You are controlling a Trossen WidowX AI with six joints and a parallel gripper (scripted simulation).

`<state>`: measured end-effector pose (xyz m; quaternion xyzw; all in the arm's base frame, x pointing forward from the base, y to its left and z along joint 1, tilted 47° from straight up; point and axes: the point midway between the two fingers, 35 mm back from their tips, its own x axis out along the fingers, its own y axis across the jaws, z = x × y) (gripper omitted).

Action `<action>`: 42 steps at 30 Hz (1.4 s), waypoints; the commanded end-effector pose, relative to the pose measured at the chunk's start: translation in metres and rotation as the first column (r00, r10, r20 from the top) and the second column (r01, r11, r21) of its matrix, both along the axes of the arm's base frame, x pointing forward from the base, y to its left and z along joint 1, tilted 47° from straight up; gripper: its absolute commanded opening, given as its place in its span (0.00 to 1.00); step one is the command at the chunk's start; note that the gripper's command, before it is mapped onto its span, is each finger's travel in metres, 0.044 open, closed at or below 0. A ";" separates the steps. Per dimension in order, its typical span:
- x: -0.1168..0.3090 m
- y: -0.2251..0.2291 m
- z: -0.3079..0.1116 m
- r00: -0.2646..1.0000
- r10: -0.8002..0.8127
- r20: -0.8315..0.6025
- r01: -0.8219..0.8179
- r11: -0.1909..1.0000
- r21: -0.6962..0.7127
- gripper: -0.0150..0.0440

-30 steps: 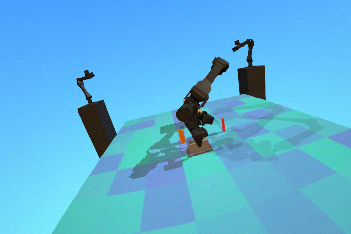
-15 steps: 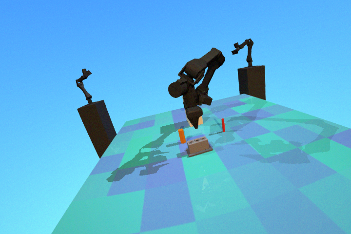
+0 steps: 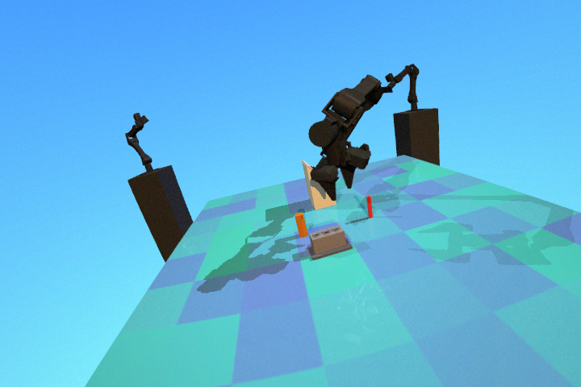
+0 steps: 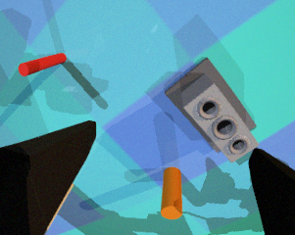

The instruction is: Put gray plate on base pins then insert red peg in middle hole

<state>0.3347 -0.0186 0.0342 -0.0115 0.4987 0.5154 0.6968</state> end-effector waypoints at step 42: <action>-0.109 0.084 0.073 -0.320 -0.684 -0.655 0.632 0.361 -0.686 1.00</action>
